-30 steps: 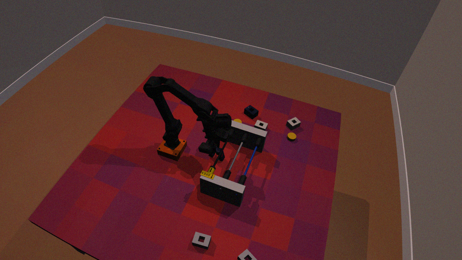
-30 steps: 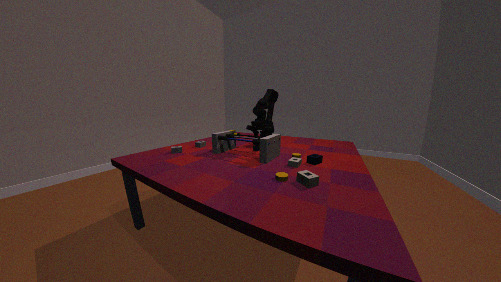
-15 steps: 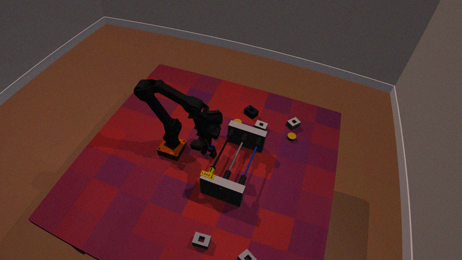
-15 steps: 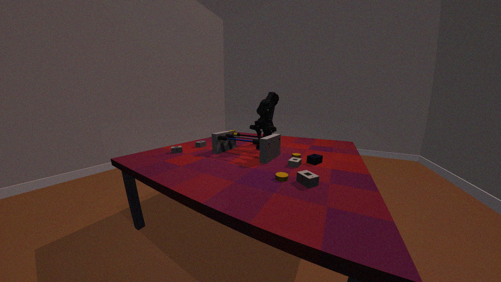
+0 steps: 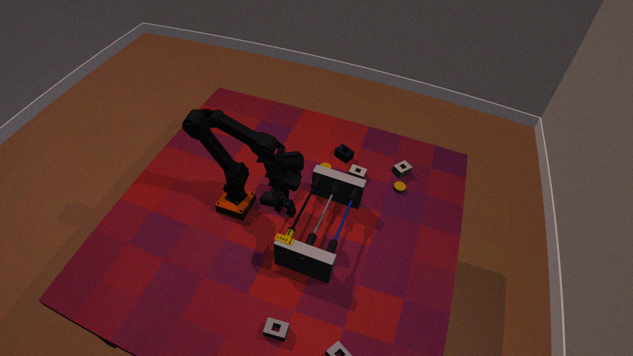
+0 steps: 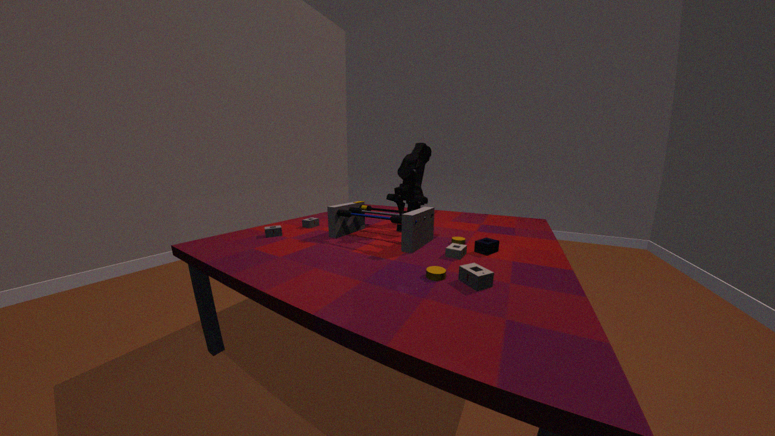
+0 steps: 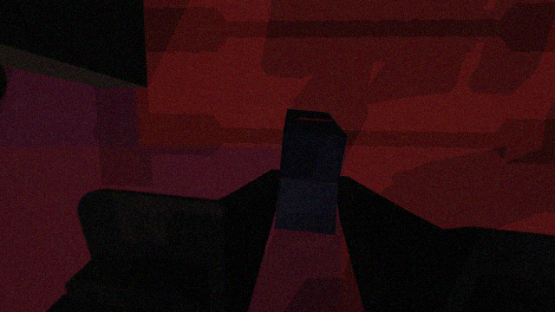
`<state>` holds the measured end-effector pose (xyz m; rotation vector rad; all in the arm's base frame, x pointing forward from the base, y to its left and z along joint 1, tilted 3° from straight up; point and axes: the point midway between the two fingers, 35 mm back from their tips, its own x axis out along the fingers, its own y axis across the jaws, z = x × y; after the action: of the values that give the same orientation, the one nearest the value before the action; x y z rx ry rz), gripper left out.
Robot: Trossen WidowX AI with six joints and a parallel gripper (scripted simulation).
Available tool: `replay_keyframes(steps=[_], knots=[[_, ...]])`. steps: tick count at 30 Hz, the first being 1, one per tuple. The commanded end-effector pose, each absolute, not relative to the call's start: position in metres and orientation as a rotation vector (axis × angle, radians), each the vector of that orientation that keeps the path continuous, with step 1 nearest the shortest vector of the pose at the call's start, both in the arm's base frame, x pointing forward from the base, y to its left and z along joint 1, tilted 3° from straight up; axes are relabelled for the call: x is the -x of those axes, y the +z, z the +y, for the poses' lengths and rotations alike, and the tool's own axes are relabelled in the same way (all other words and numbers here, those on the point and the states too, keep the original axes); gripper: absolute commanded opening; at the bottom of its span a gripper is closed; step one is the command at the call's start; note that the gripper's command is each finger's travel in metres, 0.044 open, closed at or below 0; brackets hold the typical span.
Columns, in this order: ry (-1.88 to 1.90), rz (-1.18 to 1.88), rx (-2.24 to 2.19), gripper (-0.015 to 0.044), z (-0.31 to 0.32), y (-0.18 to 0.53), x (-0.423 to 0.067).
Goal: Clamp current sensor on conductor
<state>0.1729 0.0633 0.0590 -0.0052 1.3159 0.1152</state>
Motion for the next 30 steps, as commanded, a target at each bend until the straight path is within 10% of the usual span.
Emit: replay_keyframes(steps=[1, 5, 30], knots=[[0.115, 1.316, 0.005, 0.0184, 0.063, 0.059, -0.173], [0.115, 1.316, 0.005, 0.0285, 0.063, 0.059, -0.173], [0.667, 1.327, 0.661, 0.032, 0.06, 0.116, -0.168]])
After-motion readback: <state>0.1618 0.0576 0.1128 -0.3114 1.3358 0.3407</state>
